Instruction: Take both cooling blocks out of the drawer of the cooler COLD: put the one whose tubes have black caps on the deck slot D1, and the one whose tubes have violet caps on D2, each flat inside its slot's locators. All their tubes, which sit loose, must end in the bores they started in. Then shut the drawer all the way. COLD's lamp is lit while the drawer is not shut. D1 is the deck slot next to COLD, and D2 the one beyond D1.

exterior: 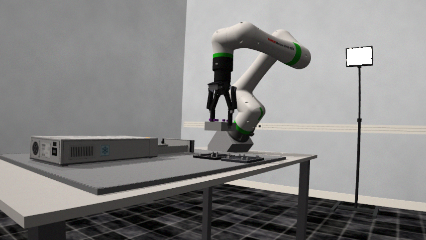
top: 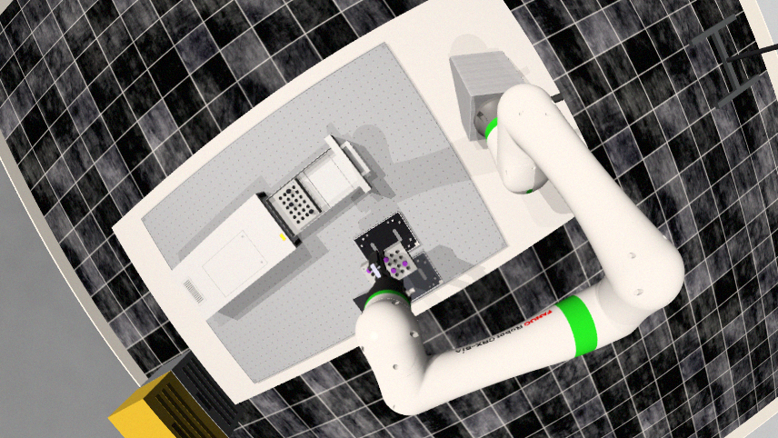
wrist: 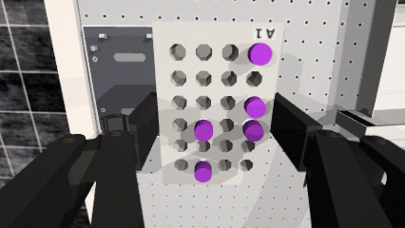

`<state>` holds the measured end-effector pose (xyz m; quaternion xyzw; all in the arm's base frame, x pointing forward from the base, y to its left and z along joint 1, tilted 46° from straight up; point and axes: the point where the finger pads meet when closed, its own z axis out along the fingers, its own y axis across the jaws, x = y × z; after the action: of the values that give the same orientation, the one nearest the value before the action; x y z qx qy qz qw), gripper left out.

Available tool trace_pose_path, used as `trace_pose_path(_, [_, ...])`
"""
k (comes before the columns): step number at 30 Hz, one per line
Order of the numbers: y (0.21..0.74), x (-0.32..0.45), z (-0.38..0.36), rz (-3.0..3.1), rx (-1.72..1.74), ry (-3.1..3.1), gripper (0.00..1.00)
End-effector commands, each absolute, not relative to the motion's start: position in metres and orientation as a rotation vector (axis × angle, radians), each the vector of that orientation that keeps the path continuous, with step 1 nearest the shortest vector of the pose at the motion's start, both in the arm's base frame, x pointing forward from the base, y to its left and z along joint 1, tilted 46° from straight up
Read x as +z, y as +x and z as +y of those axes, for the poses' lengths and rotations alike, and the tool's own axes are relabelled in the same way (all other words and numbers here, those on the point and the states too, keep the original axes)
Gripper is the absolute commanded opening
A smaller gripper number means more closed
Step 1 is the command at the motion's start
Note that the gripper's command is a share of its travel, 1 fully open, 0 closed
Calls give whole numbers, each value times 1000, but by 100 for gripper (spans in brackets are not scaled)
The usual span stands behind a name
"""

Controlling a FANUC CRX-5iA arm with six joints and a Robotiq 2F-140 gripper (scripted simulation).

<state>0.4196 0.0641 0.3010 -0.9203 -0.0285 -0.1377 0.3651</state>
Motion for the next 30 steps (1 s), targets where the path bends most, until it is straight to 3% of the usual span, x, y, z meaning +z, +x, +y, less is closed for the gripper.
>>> trace_pose_path(1, [418, 306, 69, -73, -356, -2368, 10])
trace_pose_path(30, [401, 348, 118, -73, -356, -2368, 10])
